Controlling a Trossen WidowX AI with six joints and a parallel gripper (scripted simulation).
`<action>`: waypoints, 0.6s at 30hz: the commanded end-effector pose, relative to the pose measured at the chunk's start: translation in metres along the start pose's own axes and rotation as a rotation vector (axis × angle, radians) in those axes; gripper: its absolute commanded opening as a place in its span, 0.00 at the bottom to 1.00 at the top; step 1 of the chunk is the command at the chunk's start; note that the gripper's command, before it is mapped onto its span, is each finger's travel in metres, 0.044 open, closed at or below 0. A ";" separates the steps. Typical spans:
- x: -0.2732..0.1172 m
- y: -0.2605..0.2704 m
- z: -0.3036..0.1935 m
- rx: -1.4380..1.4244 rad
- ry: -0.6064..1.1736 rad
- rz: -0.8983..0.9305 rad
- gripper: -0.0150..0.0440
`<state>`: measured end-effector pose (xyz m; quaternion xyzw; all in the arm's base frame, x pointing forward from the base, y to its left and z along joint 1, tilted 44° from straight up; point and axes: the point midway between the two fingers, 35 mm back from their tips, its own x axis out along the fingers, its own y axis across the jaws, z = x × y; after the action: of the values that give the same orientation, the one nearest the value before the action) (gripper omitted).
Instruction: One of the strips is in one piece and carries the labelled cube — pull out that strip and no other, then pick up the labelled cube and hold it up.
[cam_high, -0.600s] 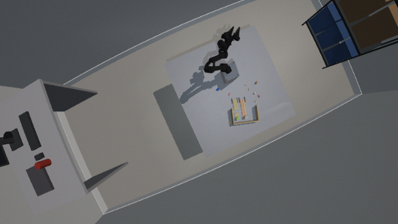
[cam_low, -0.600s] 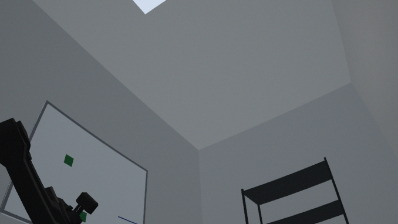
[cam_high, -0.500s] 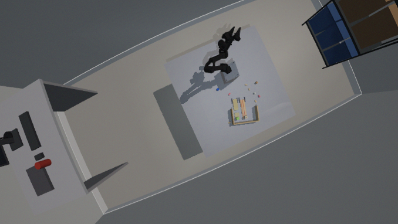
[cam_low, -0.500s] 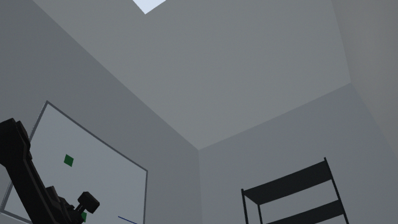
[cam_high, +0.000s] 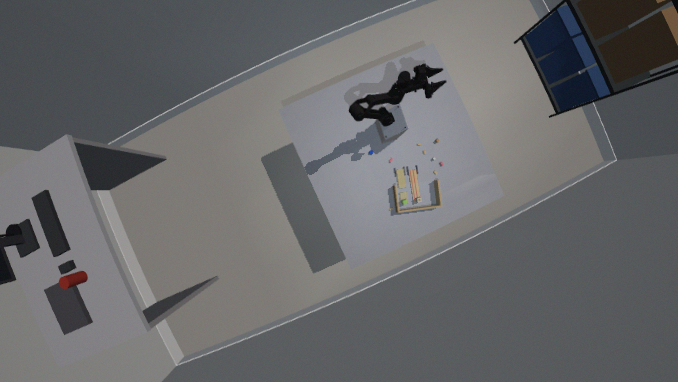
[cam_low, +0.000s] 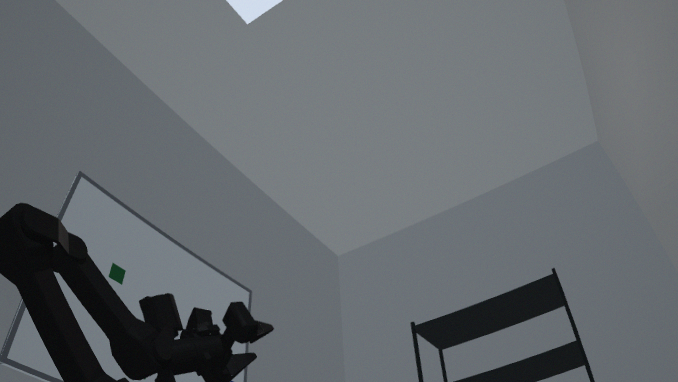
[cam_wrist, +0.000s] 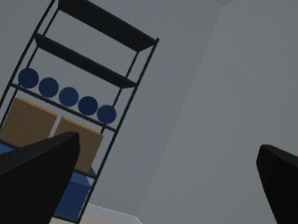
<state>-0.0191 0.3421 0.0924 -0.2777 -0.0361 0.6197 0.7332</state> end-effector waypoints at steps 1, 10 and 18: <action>0.017 -0.053 -0.038 0.036 0.148 -0.166 0.93; 0.001 -0.173 -0.137 0.106 0.508 -0.529 0.93; -0.066 -0.253 -0.233 0.247 0.851 -0.842 0.93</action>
<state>0.2555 0.2176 0.0384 -0.3741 0.1829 0.1860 0.8900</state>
